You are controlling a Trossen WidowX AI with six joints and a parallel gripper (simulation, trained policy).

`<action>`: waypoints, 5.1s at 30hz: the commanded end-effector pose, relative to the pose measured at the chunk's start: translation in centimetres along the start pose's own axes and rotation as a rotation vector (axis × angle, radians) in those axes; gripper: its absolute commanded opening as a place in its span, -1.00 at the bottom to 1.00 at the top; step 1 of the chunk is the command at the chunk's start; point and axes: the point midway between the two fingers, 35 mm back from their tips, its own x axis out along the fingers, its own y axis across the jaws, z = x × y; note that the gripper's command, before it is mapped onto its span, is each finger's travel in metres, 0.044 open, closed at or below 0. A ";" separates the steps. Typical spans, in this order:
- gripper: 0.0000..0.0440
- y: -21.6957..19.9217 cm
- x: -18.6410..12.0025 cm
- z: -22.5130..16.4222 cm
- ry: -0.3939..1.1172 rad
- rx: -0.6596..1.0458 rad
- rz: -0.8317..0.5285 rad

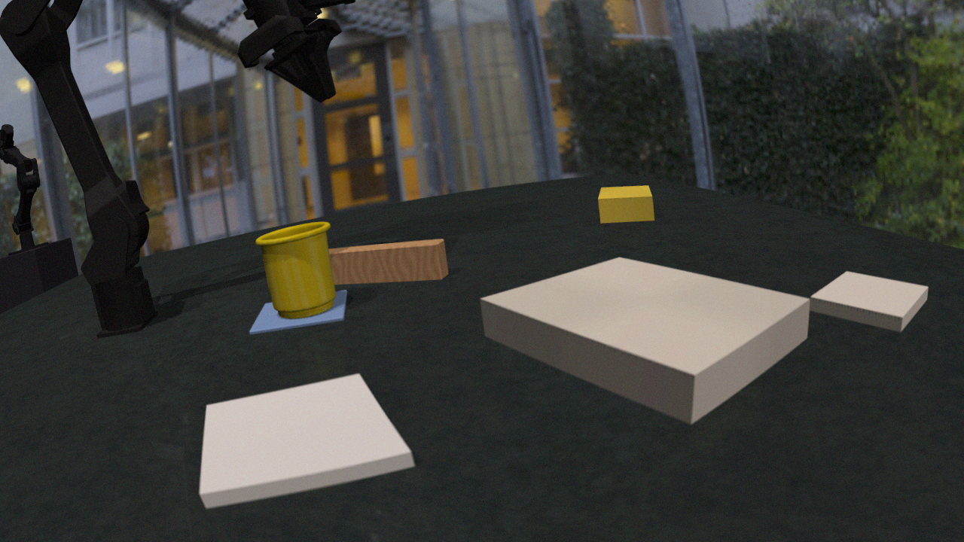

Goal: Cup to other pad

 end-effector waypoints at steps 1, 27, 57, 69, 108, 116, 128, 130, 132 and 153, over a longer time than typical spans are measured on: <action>-0.43 -0.5 0.4 -0.2 0.053 -0.012 -0.039; -0.30 -4.7 3.3 -1.9 0.342 -0.049 -0.215; -0.13 -9.2 8.2 -3.7 0.481 -0.077 -0.268; -0.12 -10.8 10.7 -4.8 0.525 -0.147 -0.254; -0.87 -9.9 11.3 -3.1 0.506 -0.529 -0.121; -0.89 -7.9 10.2 -1.6 0.457 -0.564 -0.110; -0.97 -3.8 9.8 0.1 0.374 -0.616 -0.091; -0.98 -3.1 9.9 0.2 0.360 -0.624 -0.088; -0.99 -2.3 9.9 0.4 0.347 -0.632 -0.084; -1.00 5.6 12.2 -0.8 0.254 -0.693 -0.036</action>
